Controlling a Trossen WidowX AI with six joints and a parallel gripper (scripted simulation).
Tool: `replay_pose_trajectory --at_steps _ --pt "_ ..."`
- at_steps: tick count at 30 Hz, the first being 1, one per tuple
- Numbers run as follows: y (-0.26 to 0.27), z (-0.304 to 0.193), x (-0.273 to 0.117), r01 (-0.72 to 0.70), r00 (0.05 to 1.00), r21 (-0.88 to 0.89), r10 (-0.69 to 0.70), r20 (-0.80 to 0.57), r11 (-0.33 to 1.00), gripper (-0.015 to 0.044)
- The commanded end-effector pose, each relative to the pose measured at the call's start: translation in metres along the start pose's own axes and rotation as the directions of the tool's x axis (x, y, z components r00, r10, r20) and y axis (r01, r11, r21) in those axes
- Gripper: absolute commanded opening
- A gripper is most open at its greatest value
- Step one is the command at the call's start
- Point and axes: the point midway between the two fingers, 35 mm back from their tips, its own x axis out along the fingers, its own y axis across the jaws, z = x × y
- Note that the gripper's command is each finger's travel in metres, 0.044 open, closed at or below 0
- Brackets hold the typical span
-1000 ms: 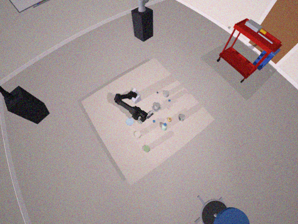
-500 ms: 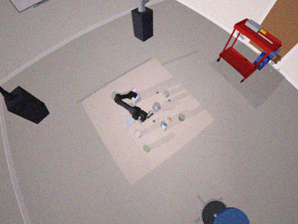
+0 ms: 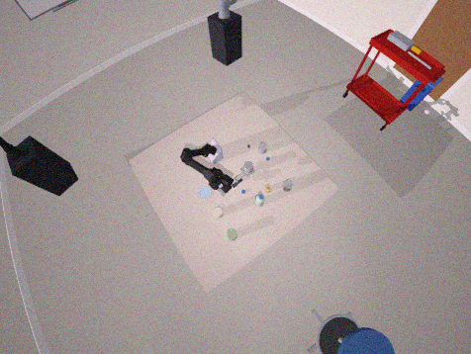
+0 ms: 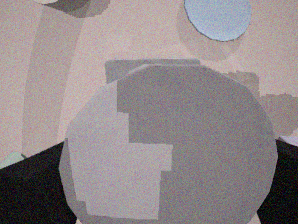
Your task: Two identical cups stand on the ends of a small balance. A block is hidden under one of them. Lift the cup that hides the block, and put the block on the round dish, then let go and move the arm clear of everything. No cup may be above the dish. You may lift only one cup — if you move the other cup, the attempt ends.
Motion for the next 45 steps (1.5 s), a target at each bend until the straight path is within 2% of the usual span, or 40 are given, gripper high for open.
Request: replay_pose_trajectory --at_steps 1,45 --pt "-0.002 0.004 0.002 0.0 1.0 -0.001 0.0 -0.006 1.0 0.0" --pt "-0.095 0.1 0.061 -0.01 0.997 0.011 0.011 -0.081 1.0 0.0"
